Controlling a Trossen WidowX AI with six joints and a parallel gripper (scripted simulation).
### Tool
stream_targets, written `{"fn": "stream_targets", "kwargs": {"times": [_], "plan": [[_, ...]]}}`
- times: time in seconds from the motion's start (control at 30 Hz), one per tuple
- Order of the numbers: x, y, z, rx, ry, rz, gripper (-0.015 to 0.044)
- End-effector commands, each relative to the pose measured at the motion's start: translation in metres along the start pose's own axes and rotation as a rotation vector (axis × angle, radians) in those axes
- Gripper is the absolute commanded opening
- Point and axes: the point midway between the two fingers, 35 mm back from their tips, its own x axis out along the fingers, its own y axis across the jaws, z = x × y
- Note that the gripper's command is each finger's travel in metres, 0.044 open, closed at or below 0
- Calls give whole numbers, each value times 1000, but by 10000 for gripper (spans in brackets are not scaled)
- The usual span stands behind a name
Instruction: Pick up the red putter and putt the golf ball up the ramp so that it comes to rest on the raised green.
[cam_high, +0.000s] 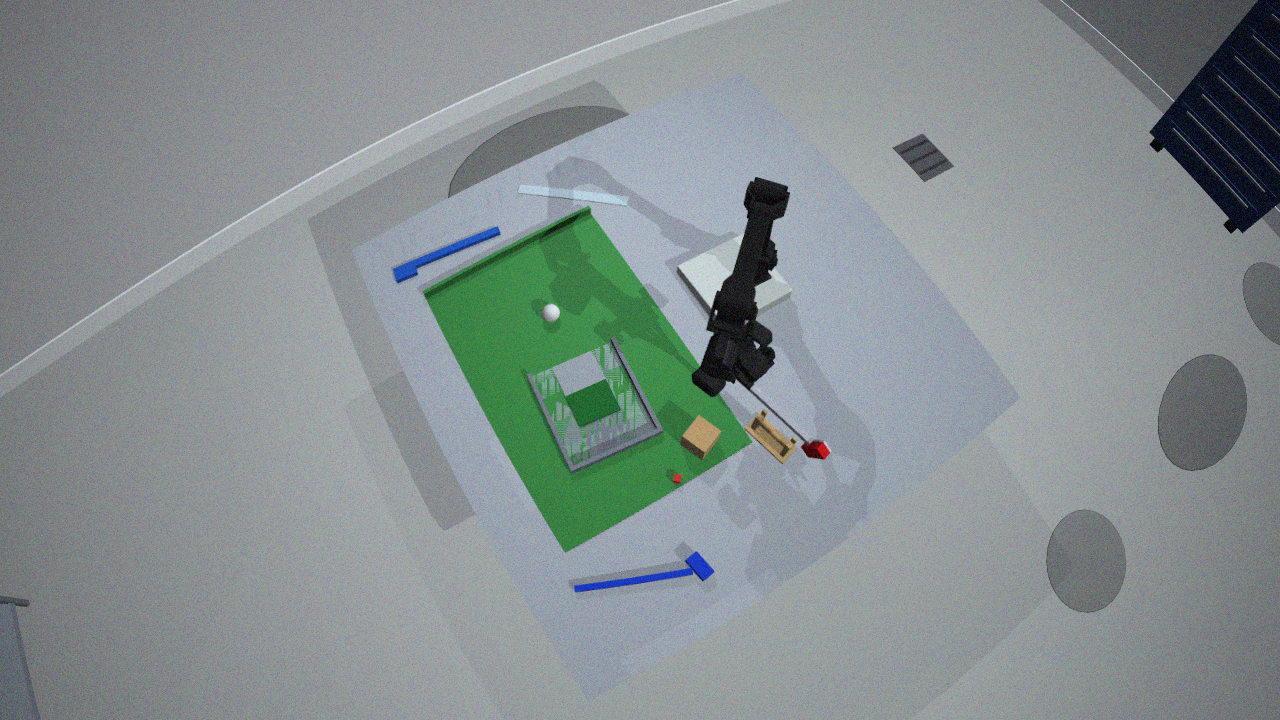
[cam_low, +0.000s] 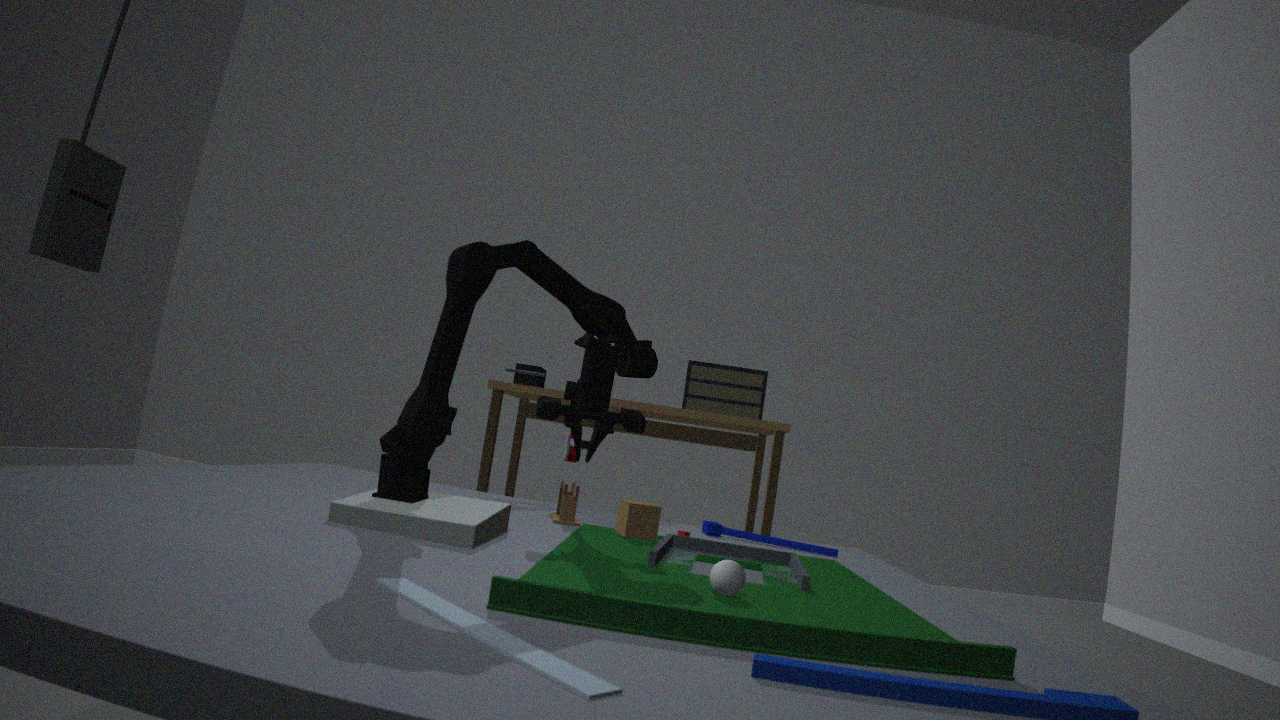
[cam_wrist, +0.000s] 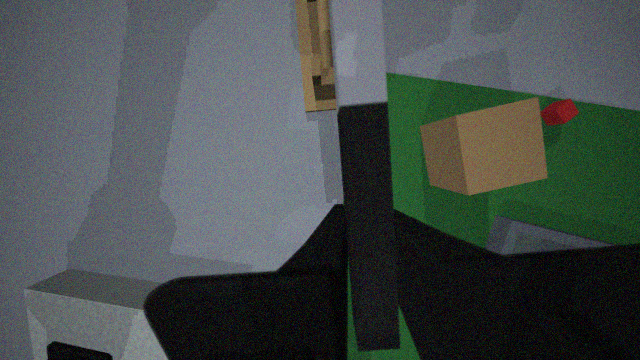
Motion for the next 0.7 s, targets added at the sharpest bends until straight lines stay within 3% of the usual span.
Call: {"fn": "stream_targets", "kwargs": {"times": [0.0, 0.67], "plan": [[0, -1, -1, 4, 1, -1, 0], [-37, -43, -109, 501, 60, -91, 0]]}}
